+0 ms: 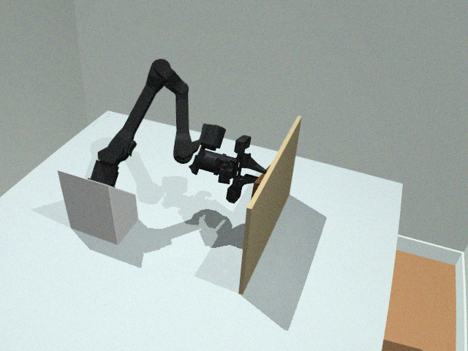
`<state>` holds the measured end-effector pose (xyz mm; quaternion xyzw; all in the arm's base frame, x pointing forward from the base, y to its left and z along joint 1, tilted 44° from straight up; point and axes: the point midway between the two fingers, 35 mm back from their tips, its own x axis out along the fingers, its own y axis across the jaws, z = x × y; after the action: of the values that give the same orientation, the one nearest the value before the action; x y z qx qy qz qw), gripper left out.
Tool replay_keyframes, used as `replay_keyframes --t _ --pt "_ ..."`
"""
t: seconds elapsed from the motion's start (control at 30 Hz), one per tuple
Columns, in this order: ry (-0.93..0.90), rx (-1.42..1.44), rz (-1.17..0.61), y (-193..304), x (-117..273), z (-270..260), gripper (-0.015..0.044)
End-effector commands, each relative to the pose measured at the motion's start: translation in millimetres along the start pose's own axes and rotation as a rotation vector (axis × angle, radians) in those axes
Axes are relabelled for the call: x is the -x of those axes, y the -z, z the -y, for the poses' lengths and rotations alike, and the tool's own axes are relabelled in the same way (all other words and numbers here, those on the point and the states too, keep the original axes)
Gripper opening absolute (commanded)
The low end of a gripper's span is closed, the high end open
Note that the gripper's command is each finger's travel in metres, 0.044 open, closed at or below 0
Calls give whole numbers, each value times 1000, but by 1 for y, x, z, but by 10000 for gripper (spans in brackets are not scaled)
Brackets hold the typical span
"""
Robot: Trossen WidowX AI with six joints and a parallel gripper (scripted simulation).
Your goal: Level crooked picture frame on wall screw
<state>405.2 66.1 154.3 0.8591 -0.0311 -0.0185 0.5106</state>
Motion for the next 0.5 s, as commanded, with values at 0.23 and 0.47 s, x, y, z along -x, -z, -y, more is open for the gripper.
replay_keyframes --t 0.23,0.47 --pt "-8 3 5 -2 0 -3 0" --pt "-8 3 5 -2 0 -4 0"
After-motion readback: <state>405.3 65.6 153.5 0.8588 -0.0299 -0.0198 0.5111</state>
